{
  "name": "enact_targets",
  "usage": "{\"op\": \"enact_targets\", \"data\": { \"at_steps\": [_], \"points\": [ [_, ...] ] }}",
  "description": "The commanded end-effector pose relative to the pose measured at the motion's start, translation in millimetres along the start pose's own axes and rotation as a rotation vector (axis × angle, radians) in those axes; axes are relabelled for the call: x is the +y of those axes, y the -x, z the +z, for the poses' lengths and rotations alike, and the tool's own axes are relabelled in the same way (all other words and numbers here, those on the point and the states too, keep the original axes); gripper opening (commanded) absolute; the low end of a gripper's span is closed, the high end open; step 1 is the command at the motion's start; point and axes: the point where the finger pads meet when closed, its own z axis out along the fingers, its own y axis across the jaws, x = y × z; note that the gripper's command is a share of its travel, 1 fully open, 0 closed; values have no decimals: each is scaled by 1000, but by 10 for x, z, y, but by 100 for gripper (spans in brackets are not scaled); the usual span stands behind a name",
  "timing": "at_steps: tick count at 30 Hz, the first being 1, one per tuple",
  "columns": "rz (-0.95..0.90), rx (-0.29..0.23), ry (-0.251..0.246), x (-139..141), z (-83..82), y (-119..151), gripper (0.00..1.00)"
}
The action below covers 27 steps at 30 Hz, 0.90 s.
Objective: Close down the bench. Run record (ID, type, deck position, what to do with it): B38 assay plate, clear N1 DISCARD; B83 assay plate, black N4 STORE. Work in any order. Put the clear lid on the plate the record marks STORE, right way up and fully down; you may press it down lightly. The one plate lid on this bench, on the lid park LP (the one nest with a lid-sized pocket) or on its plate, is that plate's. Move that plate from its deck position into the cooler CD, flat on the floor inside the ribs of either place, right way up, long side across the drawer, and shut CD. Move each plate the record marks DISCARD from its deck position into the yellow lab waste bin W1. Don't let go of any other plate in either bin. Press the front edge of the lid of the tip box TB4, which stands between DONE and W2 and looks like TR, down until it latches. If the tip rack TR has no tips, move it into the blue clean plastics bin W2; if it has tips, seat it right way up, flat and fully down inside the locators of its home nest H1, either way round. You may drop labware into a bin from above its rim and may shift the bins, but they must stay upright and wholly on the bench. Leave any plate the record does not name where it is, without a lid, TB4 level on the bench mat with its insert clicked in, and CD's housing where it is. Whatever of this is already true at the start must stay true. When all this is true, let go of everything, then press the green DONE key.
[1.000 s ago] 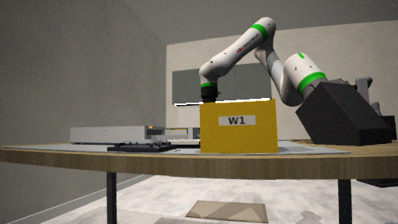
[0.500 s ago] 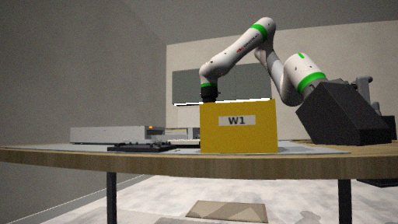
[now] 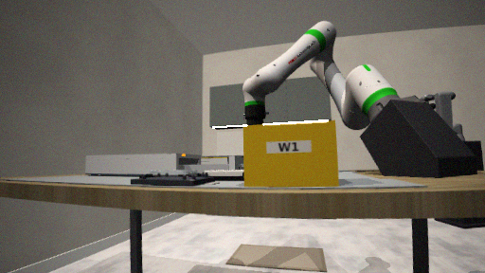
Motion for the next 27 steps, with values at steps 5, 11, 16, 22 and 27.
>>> {"op": "enact_targets", "data": {
  "at_steps": [5, 11, 16, 22, 27],
  "points": [
    [0, 0, 0, -1, 0, -1, 0],
    [0, 0, 0, -1, 0, -1, 0],
    [0, 0, 0, -1, 0, -1, 0],
    [0, 0, 0, -1, -6, -1, 0],
    [0, 0, 0, -1, -23, -1, 0]
  ]
}}
